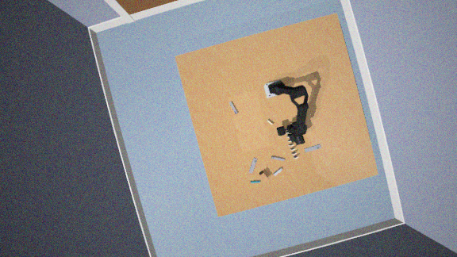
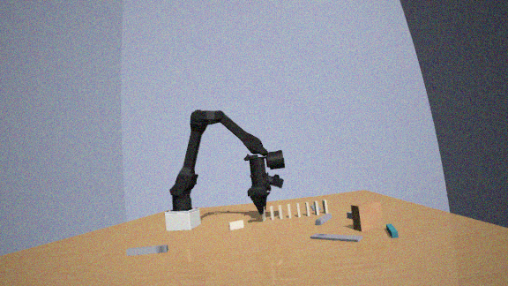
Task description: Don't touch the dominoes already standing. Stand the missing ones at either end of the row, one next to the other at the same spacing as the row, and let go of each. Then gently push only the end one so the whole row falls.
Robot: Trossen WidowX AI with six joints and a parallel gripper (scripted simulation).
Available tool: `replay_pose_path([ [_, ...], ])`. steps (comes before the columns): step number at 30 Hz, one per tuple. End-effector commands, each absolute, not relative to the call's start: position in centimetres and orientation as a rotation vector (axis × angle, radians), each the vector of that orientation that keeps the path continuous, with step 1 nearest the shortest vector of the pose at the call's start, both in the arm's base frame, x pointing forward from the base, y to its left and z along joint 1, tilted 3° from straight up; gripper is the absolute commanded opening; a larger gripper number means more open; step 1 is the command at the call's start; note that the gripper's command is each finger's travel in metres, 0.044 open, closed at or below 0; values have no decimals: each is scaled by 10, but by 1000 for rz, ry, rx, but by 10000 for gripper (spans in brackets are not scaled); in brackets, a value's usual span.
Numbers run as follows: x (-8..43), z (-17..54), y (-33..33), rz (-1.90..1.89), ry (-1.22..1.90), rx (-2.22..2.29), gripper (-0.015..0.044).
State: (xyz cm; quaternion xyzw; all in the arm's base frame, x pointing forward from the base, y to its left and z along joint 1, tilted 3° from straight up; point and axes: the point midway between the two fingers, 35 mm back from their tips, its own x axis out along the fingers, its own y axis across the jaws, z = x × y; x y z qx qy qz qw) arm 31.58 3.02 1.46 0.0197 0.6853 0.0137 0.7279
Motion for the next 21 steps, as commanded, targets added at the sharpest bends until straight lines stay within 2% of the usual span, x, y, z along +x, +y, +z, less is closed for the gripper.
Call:
replay_pose_path([
  [1,316,14,31,28,1510,48,422],
  [2,316,14,31,28,1510,48,440],
  [6,318,24,30,28,1509,48,440],
  [14,309,142,24,30,1510,43,440],
  [21,308,145,22,37,1509,34,440],
])
